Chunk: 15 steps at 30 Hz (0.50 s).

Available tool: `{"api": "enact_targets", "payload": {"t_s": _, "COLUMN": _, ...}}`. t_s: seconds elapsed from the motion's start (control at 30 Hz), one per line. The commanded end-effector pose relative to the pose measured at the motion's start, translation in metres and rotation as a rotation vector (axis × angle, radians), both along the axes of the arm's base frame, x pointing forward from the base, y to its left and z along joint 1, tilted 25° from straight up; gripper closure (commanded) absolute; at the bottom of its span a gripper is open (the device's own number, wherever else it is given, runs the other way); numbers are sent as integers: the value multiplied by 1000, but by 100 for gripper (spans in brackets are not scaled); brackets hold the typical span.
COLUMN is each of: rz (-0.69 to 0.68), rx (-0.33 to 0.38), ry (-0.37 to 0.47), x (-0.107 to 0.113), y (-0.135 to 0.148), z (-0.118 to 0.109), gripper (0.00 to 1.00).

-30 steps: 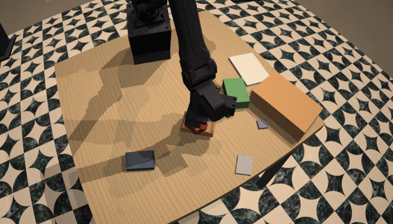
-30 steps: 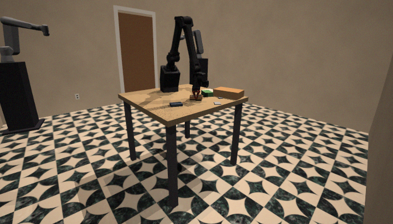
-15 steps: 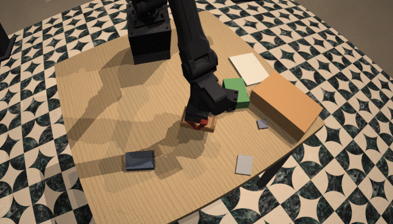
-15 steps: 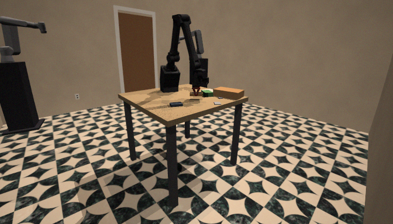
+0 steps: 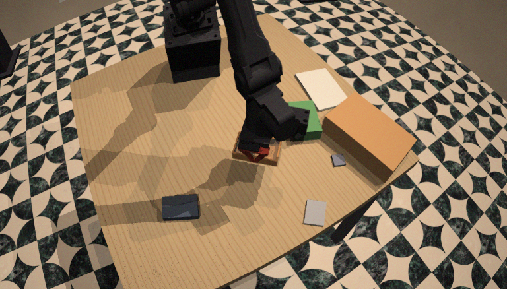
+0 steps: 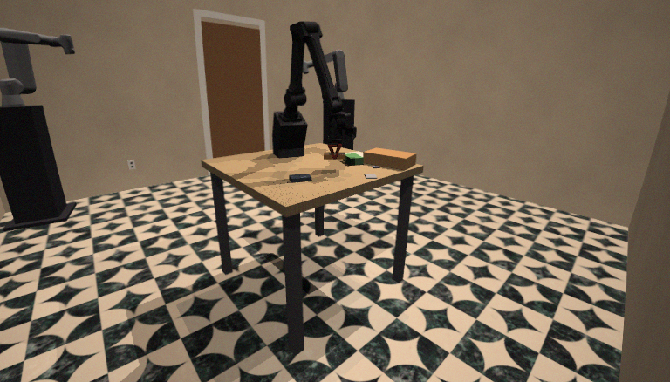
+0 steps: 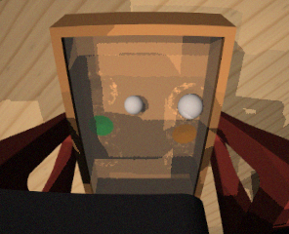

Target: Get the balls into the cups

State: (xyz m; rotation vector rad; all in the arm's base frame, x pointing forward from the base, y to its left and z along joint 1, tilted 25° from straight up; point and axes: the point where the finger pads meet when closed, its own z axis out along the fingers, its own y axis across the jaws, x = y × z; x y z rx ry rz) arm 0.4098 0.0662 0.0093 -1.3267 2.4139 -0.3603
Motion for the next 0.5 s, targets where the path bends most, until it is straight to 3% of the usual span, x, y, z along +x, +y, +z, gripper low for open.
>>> {"api": "enact_targets", "payload": {"t_s": 0.0, "rz": -3, "rx": 3, "ry": -3, "x": -3, "y": 3, "z": 7, "gripper": 31}}
{"api": "enact_targets", "payload": {"t_s": 0.47, "rz": -1, "rx": 2, "ry": -1, "x": -3, "y": 4, "z": 8, "gripper": 31}}
